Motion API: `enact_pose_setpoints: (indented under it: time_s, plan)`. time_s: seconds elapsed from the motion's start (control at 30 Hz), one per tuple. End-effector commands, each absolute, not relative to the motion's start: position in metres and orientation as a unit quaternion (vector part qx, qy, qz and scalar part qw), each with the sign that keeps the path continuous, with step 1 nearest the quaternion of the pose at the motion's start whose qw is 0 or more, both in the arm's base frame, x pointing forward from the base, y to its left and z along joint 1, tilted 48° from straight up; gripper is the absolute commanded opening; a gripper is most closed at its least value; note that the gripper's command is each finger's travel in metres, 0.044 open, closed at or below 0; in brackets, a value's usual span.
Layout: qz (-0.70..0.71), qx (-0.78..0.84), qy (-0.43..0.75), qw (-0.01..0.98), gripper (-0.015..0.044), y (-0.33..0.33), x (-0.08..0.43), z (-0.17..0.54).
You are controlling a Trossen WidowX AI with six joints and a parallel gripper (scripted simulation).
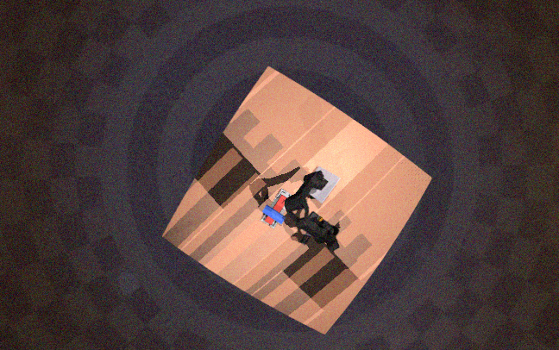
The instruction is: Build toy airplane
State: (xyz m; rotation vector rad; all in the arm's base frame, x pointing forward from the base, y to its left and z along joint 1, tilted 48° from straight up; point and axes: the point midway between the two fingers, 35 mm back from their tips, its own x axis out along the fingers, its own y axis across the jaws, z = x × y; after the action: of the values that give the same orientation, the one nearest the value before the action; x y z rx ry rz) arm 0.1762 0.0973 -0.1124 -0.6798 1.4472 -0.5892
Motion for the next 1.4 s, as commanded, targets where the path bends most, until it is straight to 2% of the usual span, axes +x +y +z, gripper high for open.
enact_pose_setpoints:
  time_s: [0.0,0.33,0.83,1.07,1.37]
  plan:
    - [-0.261,-0.306,0.639,0.656,0.0440,0.090,0.176,-0.118]
    - [-0.261,-0.306,0.639,0.656,0.0440,0.080,0.175,-0.126]
    - [-0.261,-0.306,0.639,0.656,0.0046,0.080,0.175,-0.126]
    - [-0.261,-0.306,0.639,0.656,0.0000,0.080,0.175,-0.126]
    - [-0.259,-0.302,0.647,0.650,0.0000,0.096,0.178,-0.115]
